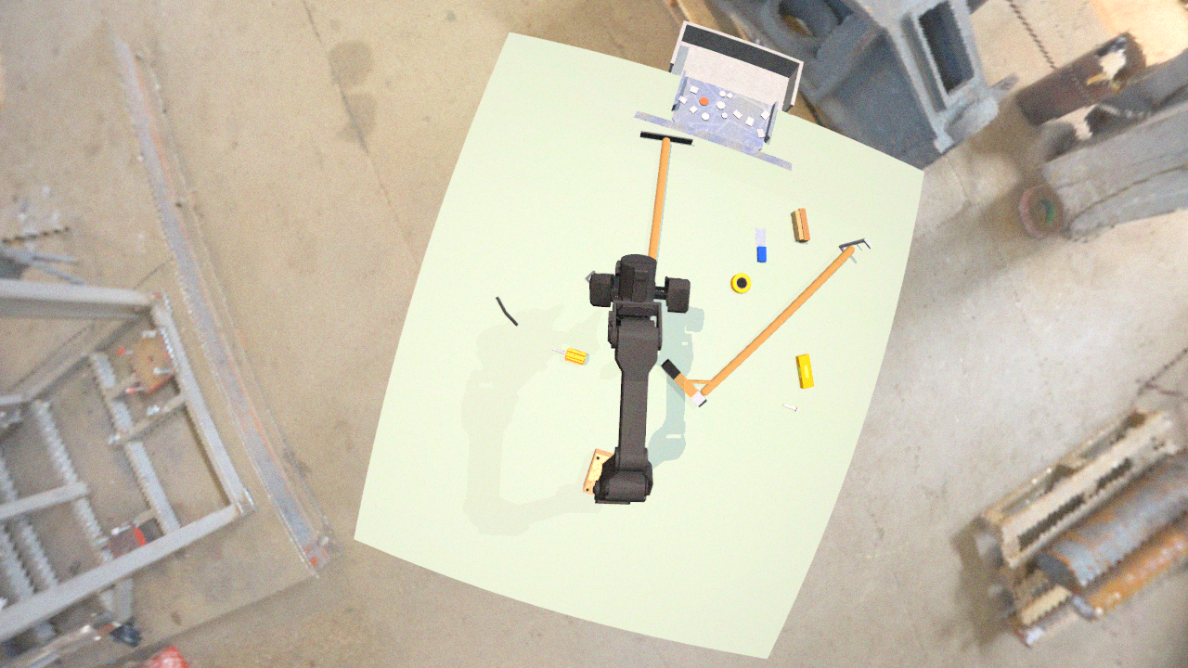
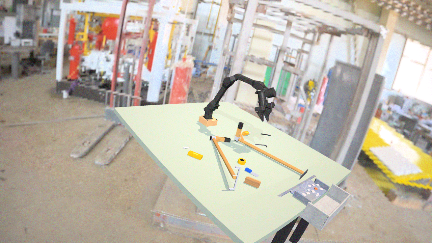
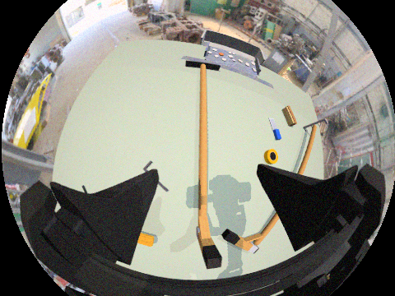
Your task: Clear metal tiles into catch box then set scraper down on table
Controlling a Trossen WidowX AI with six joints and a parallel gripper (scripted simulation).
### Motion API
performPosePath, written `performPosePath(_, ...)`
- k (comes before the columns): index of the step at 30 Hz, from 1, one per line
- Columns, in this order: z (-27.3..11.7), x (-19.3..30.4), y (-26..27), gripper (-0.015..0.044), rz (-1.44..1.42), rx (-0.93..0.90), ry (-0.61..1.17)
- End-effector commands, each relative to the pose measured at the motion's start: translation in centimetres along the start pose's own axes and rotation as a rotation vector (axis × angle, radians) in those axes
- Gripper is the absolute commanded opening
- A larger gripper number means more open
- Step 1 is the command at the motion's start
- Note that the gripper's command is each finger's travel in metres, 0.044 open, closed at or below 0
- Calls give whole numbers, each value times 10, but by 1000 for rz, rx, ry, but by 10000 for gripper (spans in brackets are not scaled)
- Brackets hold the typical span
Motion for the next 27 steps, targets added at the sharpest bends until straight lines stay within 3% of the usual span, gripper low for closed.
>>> performPosePath(1,11,-2,0,440,-8,-21,21)
performPosePath(27,98,2,-1,440,-37,-153,193)
Point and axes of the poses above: the point midway between the two fingers, 35 mm back from their tips, its own z axis out along the fingers, its own y axis across the jaws, x = y × z, the point moved 7 cm from there along -z, back along the fingers, and after that the axes turned 13 degrees about -z, right-handed, at the moved point
